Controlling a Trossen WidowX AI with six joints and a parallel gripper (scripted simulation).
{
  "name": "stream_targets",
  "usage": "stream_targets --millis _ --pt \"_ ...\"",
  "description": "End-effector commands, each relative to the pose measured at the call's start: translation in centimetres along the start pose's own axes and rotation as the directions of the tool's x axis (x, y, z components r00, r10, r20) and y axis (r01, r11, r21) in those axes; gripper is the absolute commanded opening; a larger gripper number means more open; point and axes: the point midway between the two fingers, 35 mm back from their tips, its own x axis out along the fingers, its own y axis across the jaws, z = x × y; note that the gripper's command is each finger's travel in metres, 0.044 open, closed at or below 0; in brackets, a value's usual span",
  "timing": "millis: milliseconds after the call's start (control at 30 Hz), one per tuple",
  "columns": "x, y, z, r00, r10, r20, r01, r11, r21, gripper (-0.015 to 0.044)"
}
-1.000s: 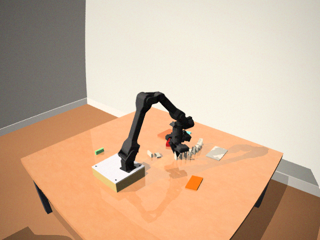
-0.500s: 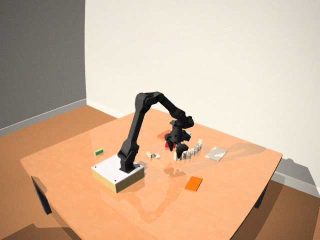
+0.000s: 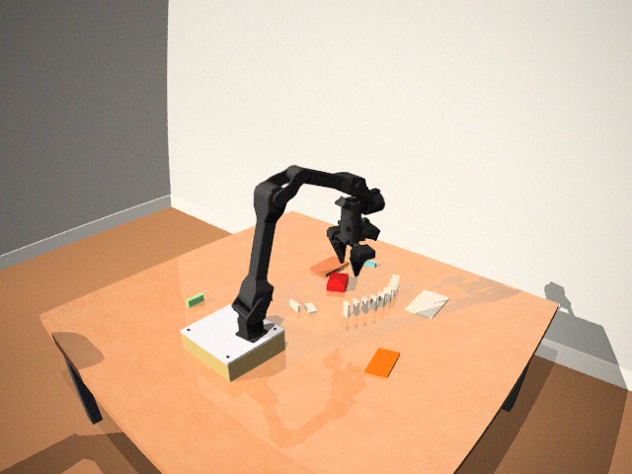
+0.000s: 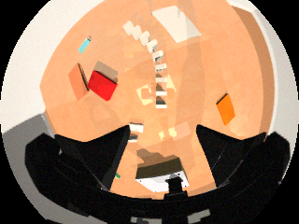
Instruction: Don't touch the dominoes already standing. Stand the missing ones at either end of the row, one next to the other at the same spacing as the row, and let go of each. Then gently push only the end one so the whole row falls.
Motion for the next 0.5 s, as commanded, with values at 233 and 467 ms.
stream_targets --millis 233,467 --pt "7.2 10.6 -7.0 1.0 0.007 -0.016 -0.006 0.997 0.078 0.0151" --pt "7.6 11.1 -7.5 1.0 0.007 -0.017 -0.006 0.997 0.083 0.0"
